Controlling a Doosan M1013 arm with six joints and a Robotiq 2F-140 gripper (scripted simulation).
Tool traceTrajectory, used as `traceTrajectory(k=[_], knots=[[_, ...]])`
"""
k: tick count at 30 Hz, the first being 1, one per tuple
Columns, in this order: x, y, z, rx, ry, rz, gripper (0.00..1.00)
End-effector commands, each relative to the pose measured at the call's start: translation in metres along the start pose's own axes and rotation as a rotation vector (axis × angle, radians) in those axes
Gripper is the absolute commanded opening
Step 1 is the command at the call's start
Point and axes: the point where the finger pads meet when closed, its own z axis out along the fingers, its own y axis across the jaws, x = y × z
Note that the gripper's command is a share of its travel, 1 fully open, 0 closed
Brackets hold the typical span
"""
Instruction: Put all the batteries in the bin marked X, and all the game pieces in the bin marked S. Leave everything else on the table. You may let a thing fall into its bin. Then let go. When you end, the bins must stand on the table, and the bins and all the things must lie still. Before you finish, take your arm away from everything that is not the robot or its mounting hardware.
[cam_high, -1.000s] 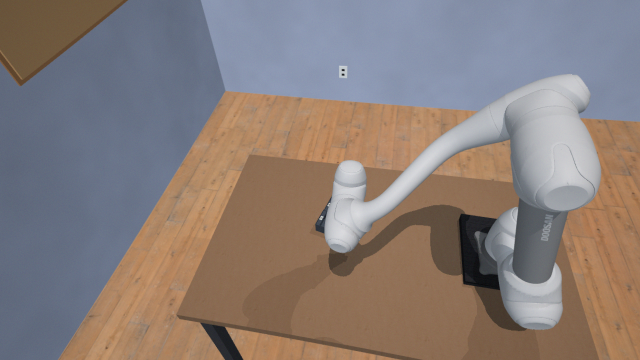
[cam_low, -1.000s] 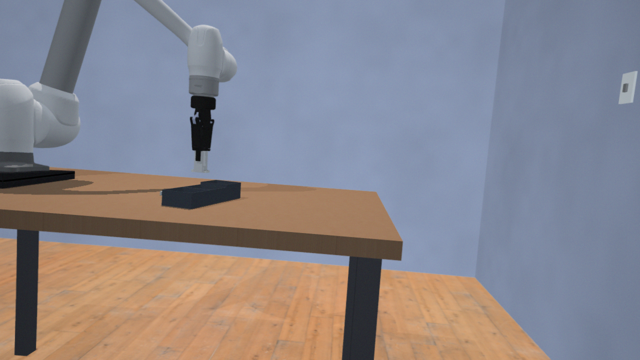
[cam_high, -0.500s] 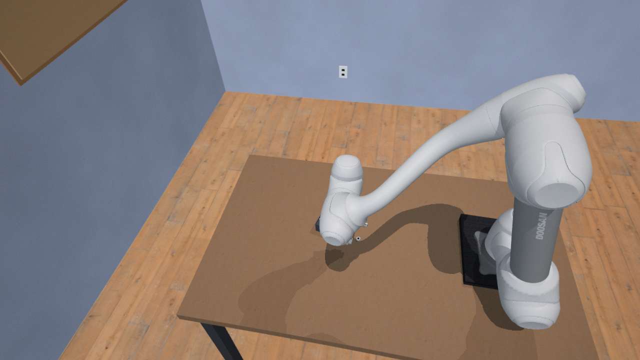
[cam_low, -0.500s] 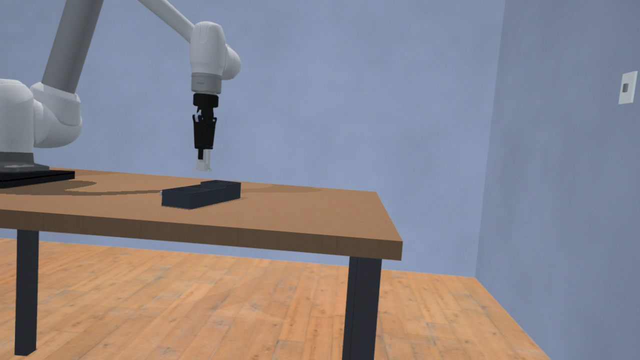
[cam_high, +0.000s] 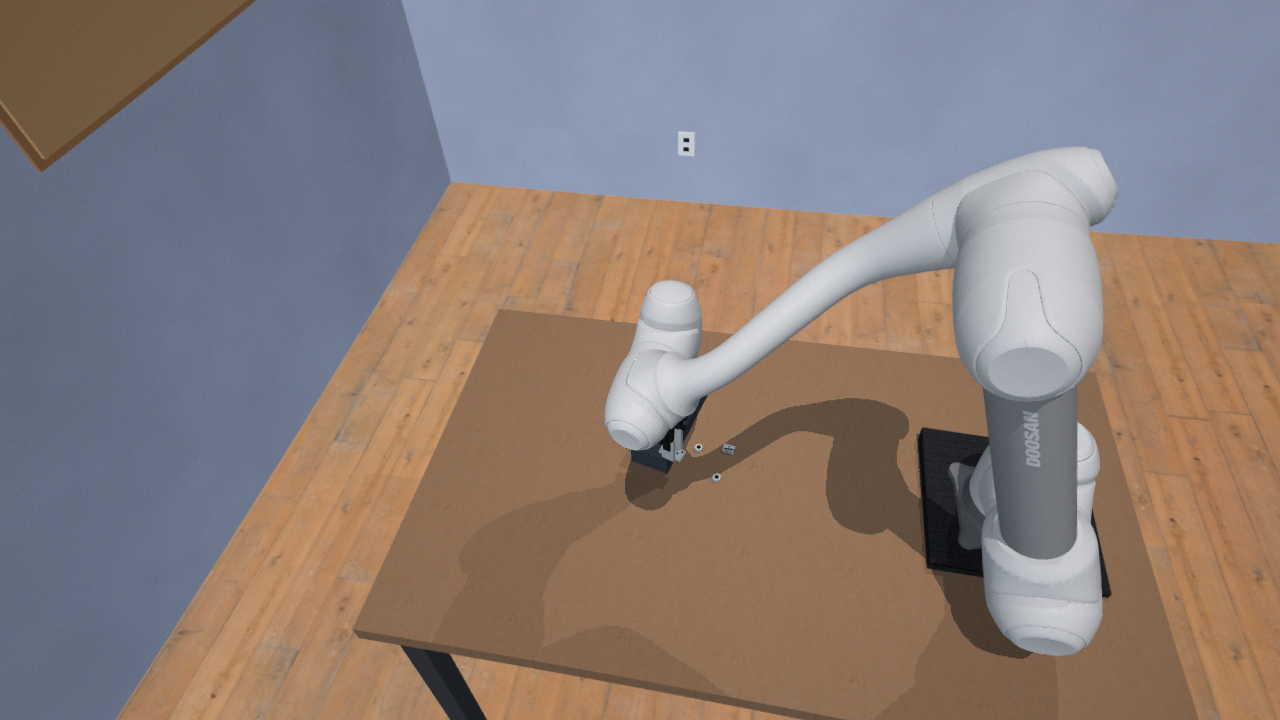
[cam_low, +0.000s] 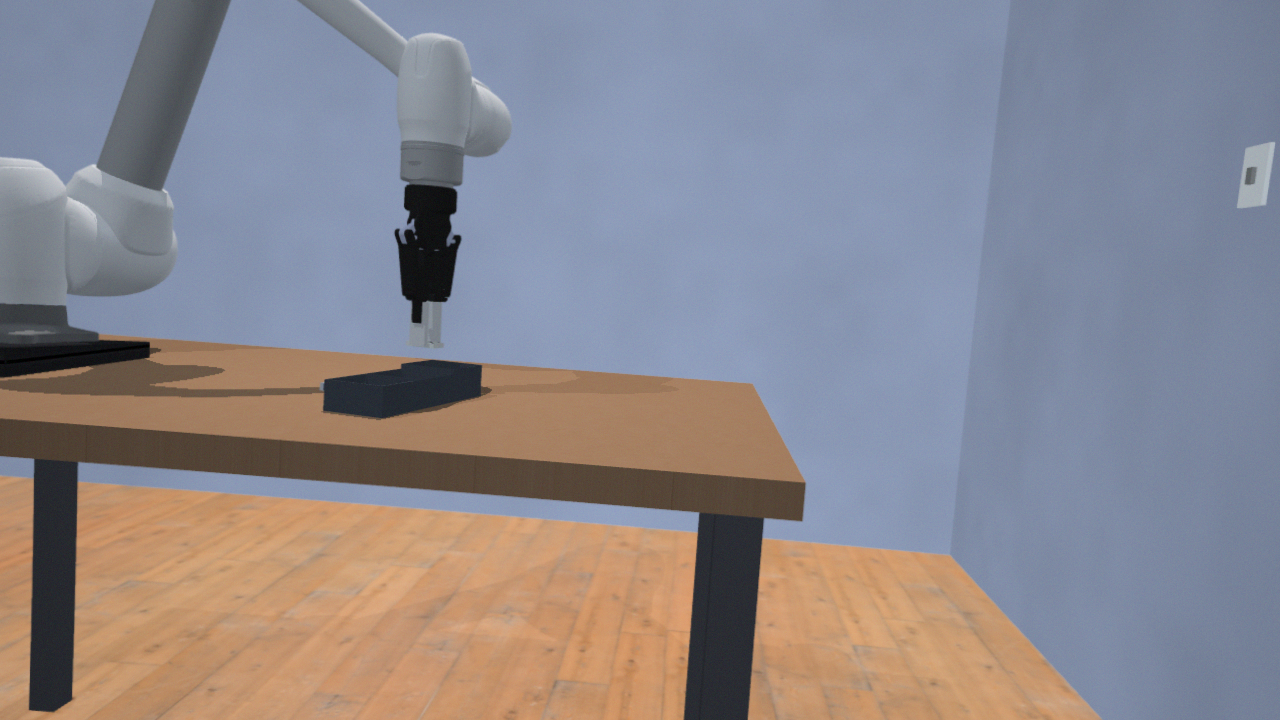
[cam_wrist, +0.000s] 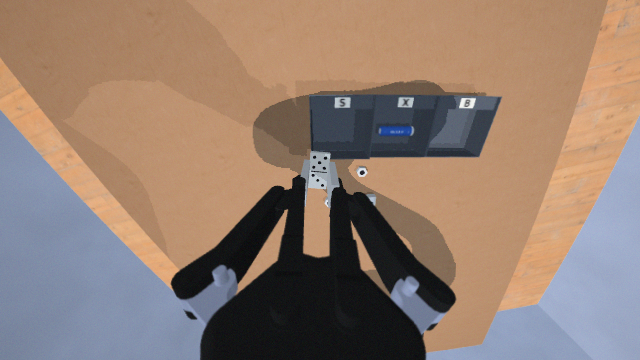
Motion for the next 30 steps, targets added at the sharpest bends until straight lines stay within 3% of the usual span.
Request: traceTrajectory(k=[1,7,13,15,16,30], knots=[[0.014,0.008,0.0,-0.006,0.0,0.149,0.13],[0.044,0.026,0.0,-0.005,0.001,0.418,0.13],[0.044,0.026,0.0,-0.003,0.001,0.681,0.13],[0.044,0.026,0.0,-0.003,0.001,0.681,0.13],[0.044,0.026,0.0,-0.006,0.002,0.799,0.13],[0.044,0.026,0.0,0.0,0.0,1.367,0.13]])
